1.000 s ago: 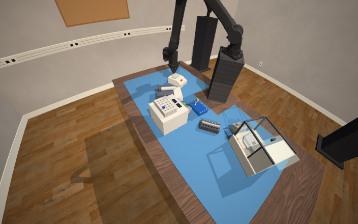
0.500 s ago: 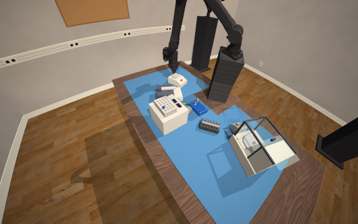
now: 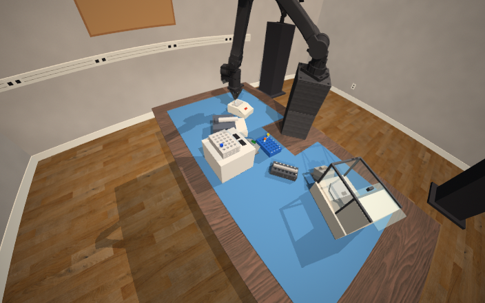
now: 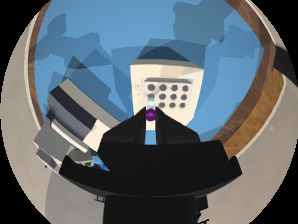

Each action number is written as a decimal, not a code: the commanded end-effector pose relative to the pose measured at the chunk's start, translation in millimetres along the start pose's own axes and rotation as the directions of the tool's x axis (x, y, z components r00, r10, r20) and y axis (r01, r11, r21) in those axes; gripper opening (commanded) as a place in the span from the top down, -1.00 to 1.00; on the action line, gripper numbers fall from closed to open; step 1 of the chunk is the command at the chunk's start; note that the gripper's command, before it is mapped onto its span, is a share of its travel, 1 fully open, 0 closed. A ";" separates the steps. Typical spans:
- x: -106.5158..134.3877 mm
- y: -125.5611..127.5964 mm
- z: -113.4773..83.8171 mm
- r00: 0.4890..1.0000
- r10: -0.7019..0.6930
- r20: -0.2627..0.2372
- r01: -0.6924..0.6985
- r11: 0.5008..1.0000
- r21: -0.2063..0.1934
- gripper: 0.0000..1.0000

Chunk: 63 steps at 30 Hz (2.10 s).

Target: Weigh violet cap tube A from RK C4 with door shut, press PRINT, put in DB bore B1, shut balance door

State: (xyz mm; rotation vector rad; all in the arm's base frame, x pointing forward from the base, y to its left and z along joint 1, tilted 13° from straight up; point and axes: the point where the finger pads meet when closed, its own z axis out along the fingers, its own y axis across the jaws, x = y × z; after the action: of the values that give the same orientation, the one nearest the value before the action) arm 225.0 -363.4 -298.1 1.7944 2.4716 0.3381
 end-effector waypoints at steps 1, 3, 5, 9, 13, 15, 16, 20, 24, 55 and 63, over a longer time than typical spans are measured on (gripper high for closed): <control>-6.5 0.0 -3.1 1.000 0.002 0.014 -0.002 1.000 -0.003 0.82; 2.5 -6.1 6.4 1.000 0.021 -0.002 -0.021 1.000 -0.001 0.82; 2.5 -6.1 6.4 1.000 0.021 -0.002 -0.021 1.000 -0.001 0.82; -6.4 -1.2 4.7 1.000 0.015 0.010 -0.015 1.000 -0.003 0.82; -7.2 1.0 10.1 1.000 0.008 0.012 -0.008 1.000 -0.003 0.82; -6.2 2.2 11.5 1.000 0.005 0.011 -0.005 1.000 -0.003 0.82; -8.0 3.2 11.9 1.000 0.003 0.014 -0.003 1.000 -0.003 0.82; -6.9 4.7 13.2 1.000 0.001 0.010 -0.001 1.000 -0.002 0.82; -6.7 5.0 13.3 1.000 0.000 0.008 0.000 1.000 -0.002 0.82; 5.7 3.7 15.2 1.000 0.004 -0.007 -0.004 1.000 -0.001 0.82; 7.4 3.7 15.5 1.000 0.004 -0.008 -0.004 1.000 0.000 0.82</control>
State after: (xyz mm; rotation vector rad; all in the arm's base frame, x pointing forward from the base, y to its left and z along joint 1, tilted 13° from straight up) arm 226.1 -365.2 -302.1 1.7959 2.4649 0.3317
